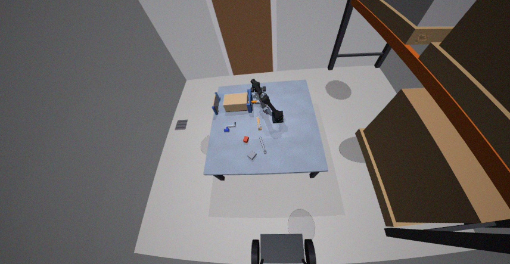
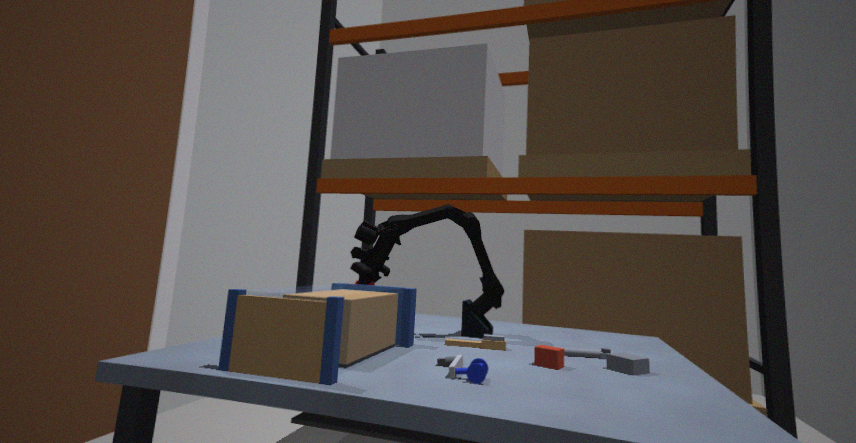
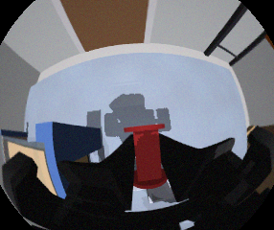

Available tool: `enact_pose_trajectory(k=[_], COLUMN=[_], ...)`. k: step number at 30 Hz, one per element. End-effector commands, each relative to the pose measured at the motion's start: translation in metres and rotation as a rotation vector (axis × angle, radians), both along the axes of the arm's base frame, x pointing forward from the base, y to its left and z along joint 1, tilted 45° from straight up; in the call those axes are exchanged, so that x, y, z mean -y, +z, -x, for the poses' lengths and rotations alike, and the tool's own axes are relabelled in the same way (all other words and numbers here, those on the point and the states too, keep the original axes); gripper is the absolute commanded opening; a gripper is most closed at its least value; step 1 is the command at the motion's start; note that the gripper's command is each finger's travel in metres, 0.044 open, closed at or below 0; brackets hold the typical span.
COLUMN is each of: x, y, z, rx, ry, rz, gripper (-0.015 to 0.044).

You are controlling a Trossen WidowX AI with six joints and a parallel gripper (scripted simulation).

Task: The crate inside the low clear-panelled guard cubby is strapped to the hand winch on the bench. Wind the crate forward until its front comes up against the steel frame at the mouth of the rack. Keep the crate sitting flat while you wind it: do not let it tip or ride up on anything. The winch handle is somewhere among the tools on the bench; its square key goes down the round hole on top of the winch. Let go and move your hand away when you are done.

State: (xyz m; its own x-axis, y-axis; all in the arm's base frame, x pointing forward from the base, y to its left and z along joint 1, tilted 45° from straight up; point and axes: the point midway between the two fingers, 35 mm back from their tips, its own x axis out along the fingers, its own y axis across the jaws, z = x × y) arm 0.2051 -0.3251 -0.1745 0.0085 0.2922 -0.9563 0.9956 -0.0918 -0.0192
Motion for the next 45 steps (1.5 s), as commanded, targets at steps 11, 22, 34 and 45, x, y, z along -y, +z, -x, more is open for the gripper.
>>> enact_pose_trajectory(k=[11, 22, 34, 45], x=[-0.021, -0.030, -0.042, -0.054], y=[0.016, 0.026, 0.038, 0.050], z=[-0.034, -0.044, -0.052, -0.057], rx=[0.038, 0.039, 0.039, 0.039], ry=[0.011, 0.011, 0.011, 0.011], rz=[-0.030, -0.031, -0.032, -0.033], gripper=[0.0000, 0.0000, 0.0000, 0.0000])
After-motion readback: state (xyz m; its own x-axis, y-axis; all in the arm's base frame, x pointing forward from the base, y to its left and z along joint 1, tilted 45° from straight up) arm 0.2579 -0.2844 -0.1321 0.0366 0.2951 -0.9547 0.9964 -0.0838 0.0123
